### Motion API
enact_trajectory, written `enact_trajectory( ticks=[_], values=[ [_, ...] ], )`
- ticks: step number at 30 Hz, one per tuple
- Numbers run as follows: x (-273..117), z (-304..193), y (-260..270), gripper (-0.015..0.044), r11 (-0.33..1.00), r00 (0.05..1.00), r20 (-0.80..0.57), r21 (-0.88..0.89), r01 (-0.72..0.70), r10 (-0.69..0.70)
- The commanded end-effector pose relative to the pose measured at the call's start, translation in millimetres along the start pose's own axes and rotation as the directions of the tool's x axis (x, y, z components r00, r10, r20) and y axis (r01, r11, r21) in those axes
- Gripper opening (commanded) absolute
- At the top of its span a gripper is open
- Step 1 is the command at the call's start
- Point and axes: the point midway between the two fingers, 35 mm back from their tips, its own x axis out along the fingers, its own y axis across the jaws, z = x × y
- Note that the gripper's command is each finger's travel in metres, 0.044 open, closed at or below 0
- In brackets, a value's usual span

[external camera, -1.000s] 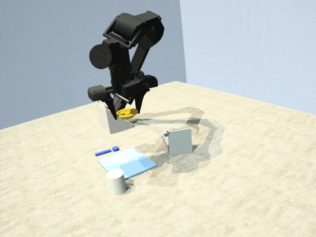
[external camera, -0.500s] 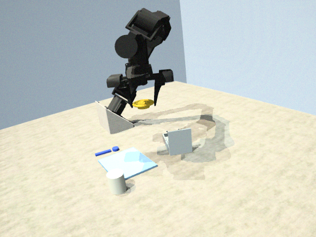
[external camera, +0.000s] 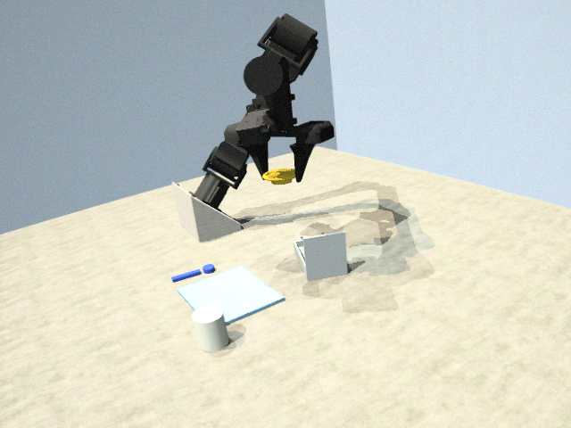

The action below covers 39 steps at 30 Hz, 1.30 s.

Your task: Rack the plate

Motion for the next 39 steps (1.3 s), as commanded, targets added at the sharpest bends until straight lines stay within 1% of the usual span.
enact_trajectory(
  ticks=[1, 6, 11, 22, 24, 31, 39],
  values=[
    [0.2, -19.8, -0.7, 0.0000, 0.987, 1.000, 0.000, 0.159, -0.004, 0.004],
    [1.3, -39.1, -2.3, 0.0000, 0.946, 1.000, 0.001, 0.325, -0.006, 0.006],
    [2.9, -57.8, -5.2, 0.0000, 0.876, 1.000, 0.001, 0.482, -0.008, 0.008],
    [8.2, -96.1, -15.2, 0.0000, 0.642, 1.000, -0.001, 0.767, -0.008, 0.013],
    [8.6, -98.3, -16.0, 0.0000, 0.624, 1.000, -0.001, 0.781, -0.008, 0.014],
    [9.1, -98.1, -16.3, 0.0000, 0.627, 1.000, 0.001, 0.779, -0.008, 0.010],
    [32.1, -88.3, -28.2, 0.0000, 0.731, 0.987, 0.116, 0.682, 0.006, -0.116]
  ],
)
